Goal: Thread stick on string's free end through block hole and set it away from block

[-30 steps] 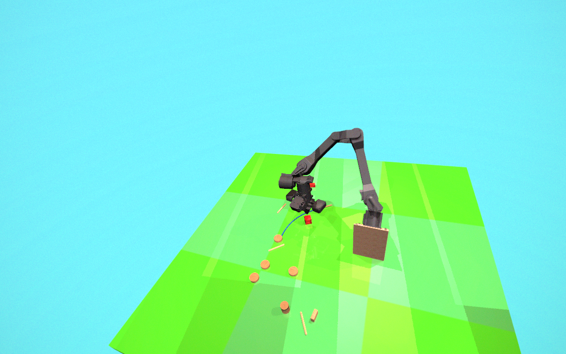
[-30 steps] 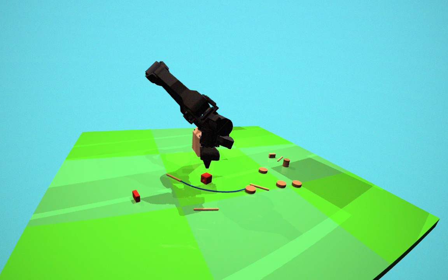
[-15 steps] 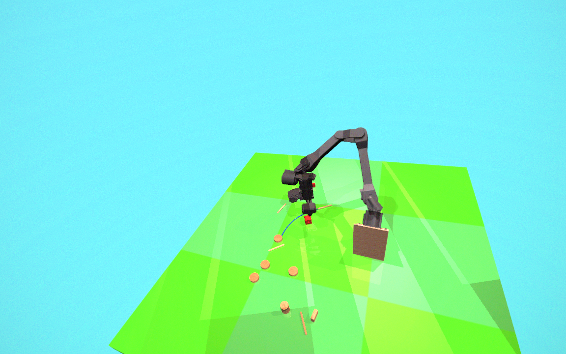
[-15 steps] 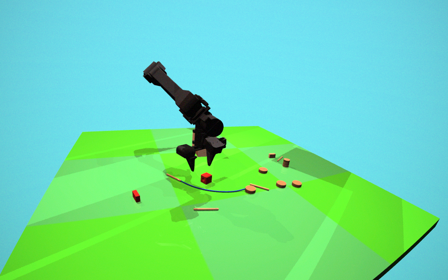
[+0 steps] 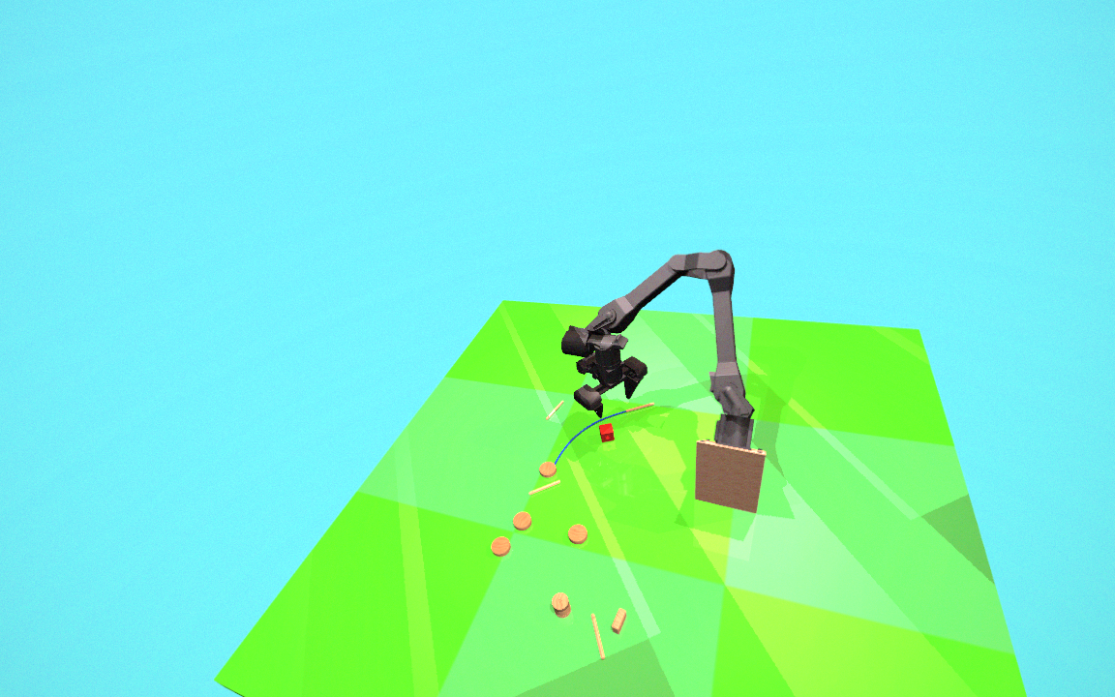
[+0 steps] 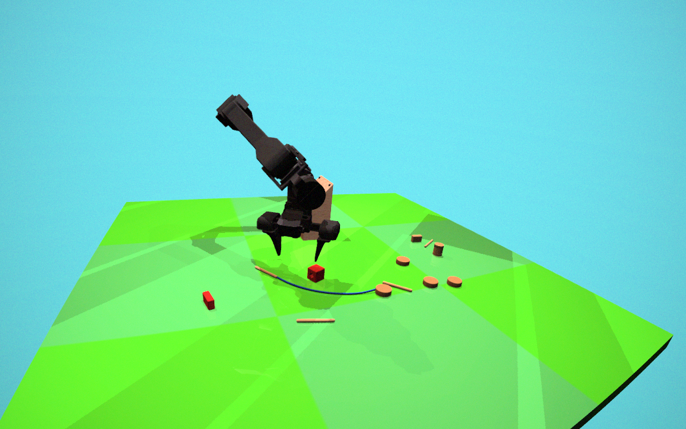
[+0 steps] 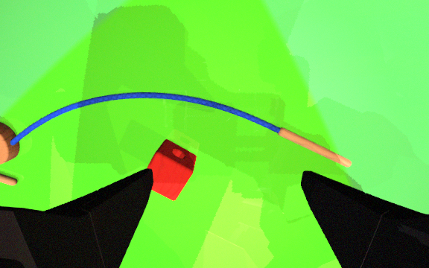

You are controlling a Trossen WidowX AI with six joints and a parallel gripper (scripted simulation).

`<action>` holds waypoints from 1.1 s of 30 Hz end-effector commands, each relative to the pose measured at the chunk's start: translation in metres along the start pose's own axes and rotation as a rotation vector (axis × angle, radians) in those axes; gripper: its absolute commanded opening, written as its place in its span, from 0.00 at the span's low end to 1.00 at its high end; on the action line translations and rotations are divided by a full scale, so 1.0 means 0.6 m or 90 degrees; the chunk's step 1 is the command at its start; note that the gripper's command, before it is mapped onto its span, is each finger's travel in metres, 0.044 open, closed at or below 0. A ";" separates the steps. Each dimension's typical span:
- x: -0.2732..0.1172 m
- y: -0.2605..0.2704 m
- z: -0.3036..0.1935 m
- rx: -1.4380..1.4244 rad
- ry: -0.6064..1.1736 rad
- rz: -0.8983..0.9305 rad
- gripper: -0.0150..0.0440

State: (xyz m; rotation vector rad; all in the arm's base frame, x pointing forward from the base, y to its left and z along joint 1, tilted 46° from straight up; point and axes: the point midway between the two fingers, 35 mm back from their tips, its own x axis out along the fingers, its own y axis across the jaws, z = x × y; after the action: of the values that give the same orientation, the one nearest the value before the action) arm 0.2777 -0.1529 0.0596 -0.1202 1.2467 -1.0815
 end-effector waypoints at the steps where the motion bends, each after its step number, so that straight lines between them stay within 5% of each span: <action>1: -0.004 -0.046 0.010 0.595 -0.002 0.001 1.00; 18: -0.005 -0.089 0.016 1.255 -0.007 0.002 1.00; 33: -0.005 -0.089 0.016 1.262 -0.007 0.002 1.00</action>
State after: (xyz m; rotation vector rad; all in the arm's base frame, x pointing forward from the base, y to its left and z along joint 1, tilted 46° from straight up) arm 0.2552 -0.1841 0.0973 1.3113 -0.2214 -1.8158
